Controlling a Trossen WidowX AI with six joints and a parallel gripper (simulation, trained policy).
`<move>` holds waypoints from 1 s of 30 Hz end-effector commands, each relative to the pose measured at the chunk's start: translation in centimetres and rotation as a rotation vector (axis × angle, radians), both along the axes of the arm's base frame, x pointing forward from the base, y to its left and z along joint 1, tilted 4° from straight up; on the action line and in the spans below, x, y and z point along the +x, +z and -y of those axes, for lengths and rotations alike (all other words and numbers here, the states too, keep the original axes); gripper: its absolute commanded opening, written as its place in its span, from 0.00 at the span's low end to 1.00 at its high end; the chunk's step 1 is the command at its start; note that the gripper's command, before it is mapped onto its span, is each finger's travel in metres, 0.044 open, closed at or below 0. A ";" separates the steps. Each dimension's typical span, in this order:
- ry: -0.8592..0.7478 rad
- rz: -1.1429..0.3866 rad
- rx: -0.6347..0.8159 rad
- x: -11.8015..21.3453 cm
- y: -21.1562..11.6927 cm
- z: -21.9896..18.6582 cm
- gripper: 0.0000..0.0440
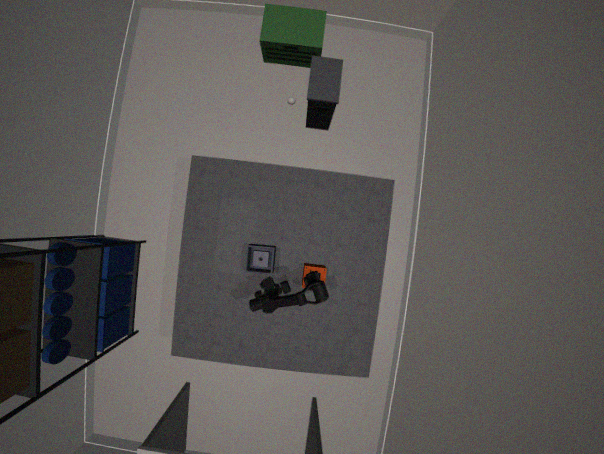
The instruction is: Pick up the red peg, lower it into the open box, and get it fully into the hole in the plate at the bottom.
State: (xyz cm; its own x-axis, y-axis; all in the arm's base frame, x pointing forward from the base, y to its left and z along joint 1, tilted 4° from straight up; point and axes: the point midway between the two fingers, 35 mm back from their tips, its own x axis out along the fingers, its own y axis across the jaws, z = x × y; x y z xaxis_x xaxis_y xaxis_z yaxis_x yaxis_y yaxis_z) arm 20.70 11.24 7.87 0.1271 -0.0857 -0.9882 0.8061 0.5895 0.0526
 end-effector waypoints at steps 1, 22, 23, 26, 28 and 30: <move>0.013 0.036 -0.003 1.4 1.5 0.5 0.00; -0.072 0.103 -0.024 7.8 3.5 6.6 0.00; -0.078 0.106 -0.025 8.1 3.5 6.9 0.00; -0.096 0.112 -0.026 8.9 3.4 7.9 0.00; -0.108 0.116 -0.026 9.4 3.3 8.6 0.00; -0.120 0.119 -0.025 9.9 3.2 9.2 0.00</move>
